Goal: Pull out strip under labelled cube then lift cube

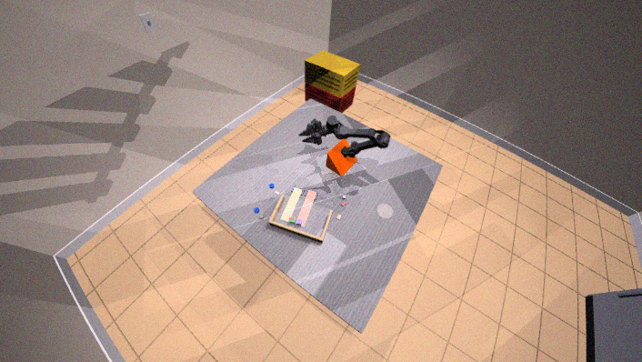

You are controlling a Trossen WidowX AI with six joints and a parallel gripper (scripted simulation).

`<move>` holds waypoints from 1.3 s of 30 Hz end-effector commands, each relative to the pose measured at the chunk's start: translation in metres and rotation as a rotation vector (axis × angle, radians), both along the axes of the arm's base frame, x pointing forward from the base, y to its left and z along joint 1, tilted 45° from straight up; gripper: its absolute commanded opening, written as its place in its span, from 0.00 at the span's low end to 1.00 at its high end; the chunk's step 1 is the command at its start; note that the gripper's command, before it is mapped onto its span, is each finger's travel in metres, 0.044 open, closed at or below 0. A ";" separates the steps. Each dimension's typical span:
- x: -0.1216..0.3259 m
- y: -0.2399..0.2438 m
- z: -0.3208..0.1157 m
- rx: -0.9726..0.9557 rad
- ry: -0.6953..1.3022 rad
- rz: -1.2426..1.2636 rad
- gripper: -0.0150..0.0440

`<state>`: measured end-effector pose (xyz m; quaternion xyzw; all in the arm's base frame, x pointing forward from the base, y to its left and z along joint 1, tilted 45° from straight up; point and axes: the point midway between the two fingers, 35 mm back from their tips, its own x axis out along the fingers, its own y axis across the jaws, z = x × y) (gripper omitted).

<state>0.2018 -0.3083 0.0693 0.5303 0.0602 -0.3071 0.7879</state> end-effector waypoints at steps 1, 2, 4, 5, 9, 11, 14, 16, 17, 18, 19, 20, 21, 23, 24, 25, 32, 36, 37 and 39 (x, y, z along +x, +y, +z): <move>0.049 0.058 0.020 -0.083 -0.007 0.320 0.93; 0.057 0.073 0.024 -0.101 -0.013 0.388 0.93; 0.072 0.102 0.033 -0.137 -0.029 0.524 0.93; 0.078 0.117 0.037 -0.156 -0.039 0.592 0.93; 0.094 0.176 0.055 -0.227 -0.093 0.846 0.93; 0.095 0.186 0.058 -0.239 -0.104 0.888 0.93; 0.095 0.186 0.058 -0.239 -0.104 0.888 0.93; 0.095 0.186 0.058 -0.239 -0.104 0.888 0.93; 0.095 0.186 0.058 -0.239 -0.104 0.888 0.93; 0.095 0.186 0.058 -0.239 -0.104 0.888 0.93; 0.095 0.186 0.058 -0.239 -0.104 0.888 0.93; 0.095 0.186 0.058 -0.239 -0.104 0.888 0.93; 0.095 0.186 0.058 -0.239 -0.104 0.888 0.93; 0.095 0.186 0.058 -0.239 -0.104 0.888 0.93; 0.095 0.186 0.058 -0.239 -0.104 0.888 0.93; 0.095 0.186 0.058 -0.239 -0.104 0.888 0.93; 0.125 0.184 0.042 -0.222 0.021 1.013 0.67; 0.147 0.189 0.025 -0.206 0.130 1.153 0.49; 0.151 0.191 0.020 -0.202 0.159 1.195 0.44; 0.159 0.197 0.010 -0.193 0.214 1.284 0.35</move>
